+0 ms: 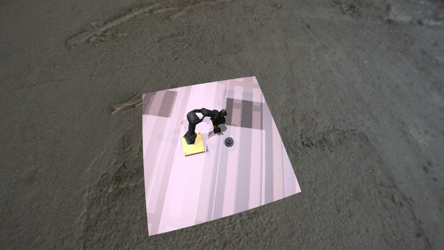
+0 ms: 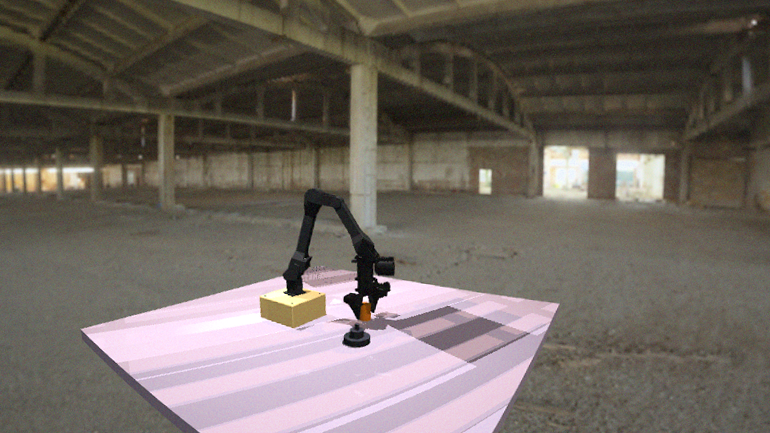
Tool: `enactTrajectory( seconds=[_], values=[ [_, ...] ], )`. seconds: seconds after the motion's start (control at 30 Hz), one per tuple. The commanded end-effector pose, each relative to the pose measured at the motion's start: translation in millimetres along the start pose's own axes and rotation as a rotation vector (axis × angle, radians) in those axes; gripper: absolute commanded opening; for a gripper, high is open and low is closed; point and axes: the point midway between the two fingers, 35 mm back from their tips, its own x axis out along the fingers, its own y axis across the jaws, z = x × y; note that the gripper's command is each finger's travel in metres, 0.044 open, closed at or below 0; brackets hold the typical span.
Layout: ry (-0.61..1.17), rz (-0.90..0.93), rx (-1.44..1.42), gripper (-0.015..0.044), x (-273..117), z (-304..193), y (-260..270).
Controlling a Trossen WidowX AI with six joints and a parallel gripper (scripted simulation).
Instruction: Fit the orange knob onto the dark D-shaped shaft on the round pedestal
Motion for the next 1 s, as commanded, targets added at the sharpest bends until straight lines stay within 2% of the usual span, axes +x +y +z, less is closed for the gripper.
enactTrajectory(
  seconds=[0.0,0.23,0.43,0.6,0.97],
  values=[
    [0.005,-0.007,0.003,0.0361,4,-1,-1],
    [0.005,-0.007,0.003,0.0177,4,-1,-1],
    [0.005,-0.007,0.003,0.0138,4,-1,-1],
    [0.004,-0.007,0.003,0.0006,-13,3,1],
    [-0.001,-0.006,0.013,0.0,-91,7,3]
  ],
)
